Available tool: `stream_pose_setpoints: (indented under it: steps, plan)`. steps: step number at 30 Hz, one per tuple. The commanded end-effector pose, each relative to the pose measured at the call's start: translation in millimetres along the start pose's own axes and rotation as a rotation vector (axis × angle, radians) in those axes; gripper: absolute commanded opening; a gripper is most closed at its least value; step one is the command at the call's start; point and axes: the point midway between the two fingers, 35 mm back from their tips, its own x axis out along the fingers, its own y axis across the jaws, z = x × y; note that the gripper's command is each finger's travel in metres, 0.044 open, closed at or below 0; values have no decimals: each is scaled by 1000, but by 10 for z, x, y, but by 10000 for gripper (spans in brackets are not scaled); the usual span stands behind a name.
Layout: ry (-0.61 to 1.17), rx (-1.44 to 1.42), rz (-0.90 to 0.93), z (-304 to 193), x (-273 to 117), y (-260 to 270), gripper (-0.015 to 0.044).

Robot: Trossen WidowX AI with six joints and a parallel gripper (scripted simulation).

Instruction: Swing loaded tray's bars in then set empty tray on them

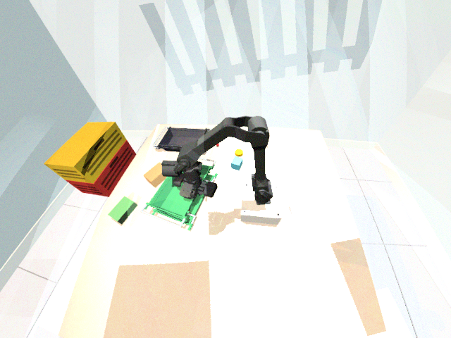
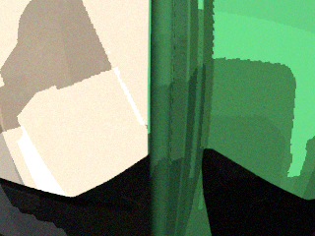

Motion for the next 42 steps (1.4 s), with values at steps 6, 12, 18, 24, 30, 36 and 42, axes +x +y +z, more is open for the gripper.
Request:
stream_pose_setpoints:
  steps: [6, 12, 18, 24, 30, 36, 42]
  plan:
    - [1, 3, 38, -7, 60, 89, 88]
    - [1, 3, 38, -7, 60, 89, 176]
    - [1, 3, 38, -7, 60, 89, 264]
    - [1, 3, 38, -7, 60, 89, 352]
    - [1, 3, 38, -7, 60, 89, 440]
    - [4, -1, 32, -11, 52, 73, 440]
    - [3, -1, 33, 1, -142, 31, 440]
